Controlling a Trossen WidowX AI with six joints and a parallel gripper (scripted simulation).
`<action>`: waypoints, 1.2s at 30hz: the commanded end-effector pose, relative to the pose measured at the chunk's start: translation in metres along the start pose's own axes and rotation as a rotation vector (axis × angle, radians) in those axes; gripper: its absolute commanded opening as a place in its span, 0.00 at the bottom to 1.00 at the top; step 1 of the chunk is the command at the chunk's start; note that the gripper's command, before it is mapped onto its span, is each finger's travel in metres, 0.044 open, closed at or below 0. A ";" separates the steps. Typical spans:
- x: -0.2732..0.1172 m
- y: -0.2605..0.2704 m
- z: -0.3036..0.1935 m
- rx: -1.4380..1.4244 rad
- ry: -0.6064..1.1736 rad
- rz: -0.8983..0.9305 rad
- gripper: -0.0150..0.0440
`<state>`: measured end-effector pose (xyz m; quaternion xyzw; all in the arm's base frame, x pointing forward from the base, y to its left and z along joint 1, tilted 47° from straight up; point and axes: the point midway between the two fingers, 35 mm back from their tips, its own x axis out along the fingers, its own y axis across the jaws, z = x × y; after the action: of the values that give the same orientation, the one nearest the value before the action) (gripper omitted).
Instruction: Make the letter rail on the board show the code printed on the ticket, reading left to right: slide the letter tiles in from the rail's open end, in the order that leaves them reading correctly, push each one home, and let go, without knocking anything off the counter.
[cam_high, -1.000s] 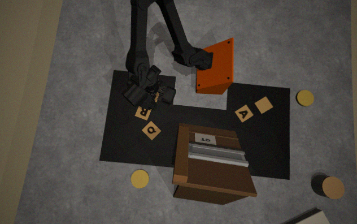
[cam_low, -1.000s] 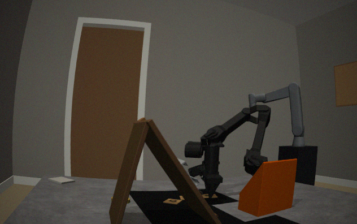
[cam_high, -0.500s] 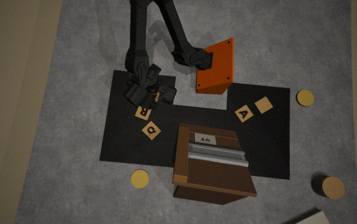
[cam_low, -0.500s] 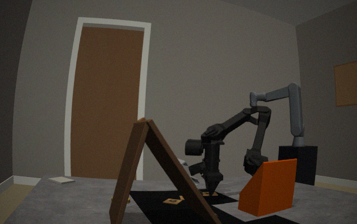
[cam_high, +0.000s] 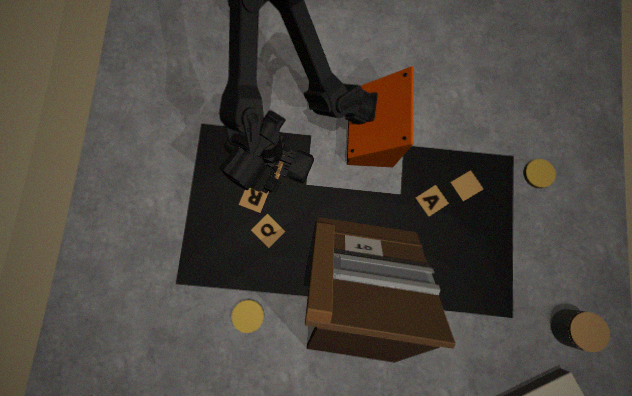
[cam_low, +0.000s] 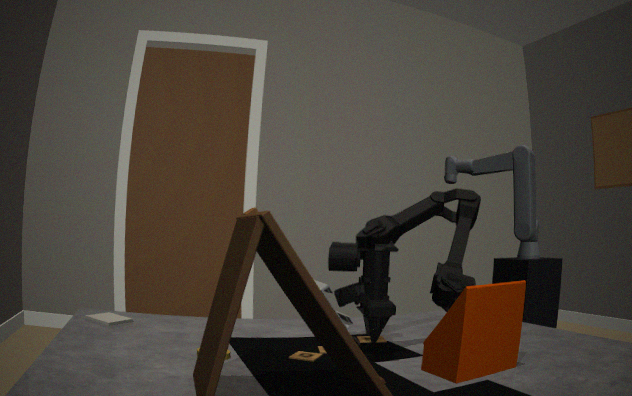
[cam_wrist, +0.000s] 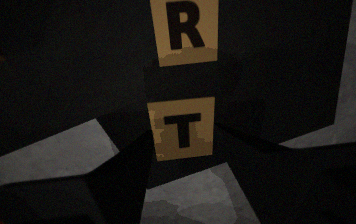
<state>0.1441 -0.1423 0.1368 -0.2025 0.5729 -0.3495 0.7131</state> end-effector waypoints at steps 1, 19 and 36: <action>0.000 0.001 0.000 -0.004 0.001 0.001 0.25; -0.019 0.029 0.051 -0.001 -0.139 0.065 0.25; -0.071 0.057 0.109 0.151 -0.347 0.173 0.25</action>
<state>0.2475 -0.0735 0.1701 -0.1660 0.4428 -0.2922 0.8313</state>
